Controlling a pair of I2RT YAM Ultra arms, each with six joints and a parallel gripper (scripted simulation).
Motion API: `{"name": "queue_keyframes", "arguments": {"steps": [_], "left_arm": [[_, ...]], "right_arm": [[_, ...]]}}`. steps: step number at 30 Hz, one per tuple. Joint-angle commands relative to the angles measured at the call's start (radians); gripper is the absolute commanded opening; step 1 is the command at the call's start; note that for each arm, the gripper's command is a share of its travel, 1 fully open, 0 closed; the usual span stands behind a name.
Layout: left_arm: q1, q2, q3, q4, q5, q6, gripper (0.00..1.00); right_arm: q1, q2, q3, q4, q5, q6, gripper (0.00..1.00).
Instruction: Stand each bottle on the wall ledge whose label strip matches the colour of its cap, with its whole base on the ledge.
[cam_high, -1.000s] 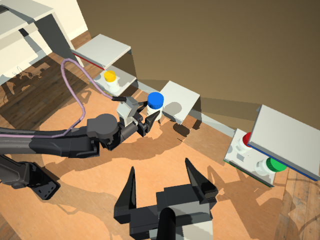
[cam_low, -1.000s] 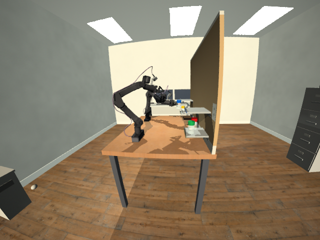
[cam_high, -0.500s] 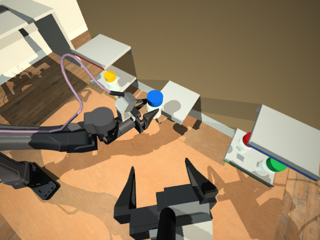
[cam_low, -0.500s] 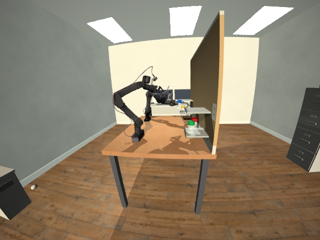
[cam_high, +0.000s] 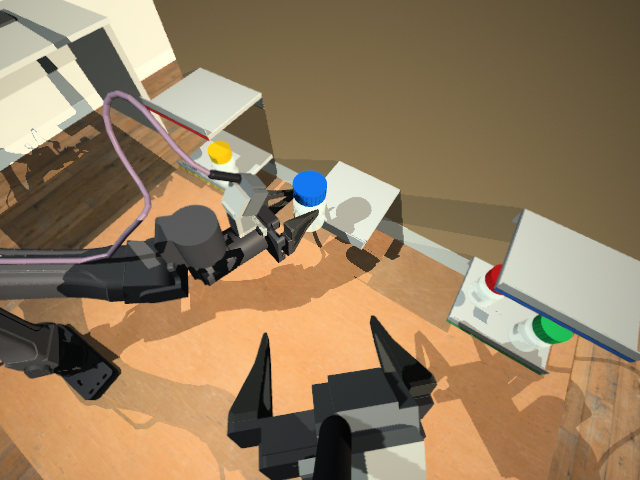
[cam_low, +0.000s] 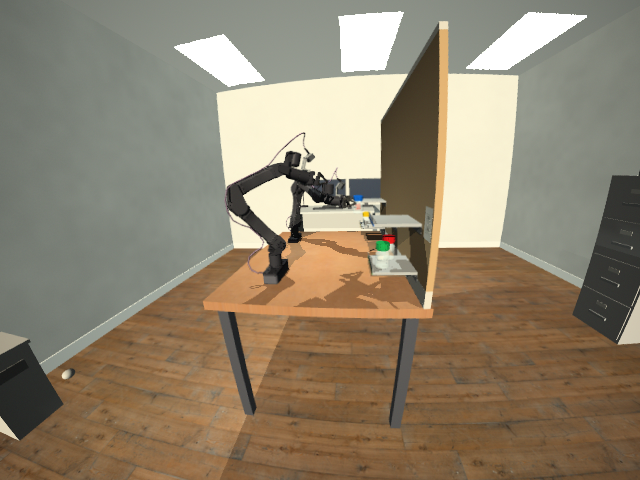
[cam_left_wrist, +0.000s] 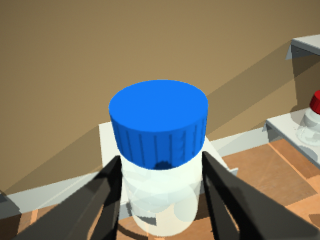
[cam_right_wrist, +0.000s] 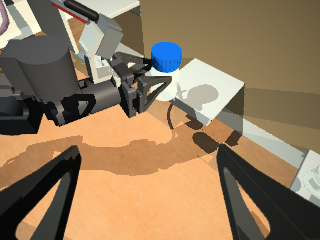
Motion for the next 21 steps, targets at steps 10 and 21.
{"name": "queue_keyframes", "arguments": {"steps": [10,21], "left_arm": [[0.033,0.083,0.145,0.025,0.054,0.01,0.49],[0.069,0.222,0.324,-0.002,0.084,0.003,0.49]], "right_arm": [[-0.003,-0.022,0.004,0.009,-0.005,0.0,1.0],[-0.003,-0.022,0.004,0.009,-0.005,0.0,1.0]]}}
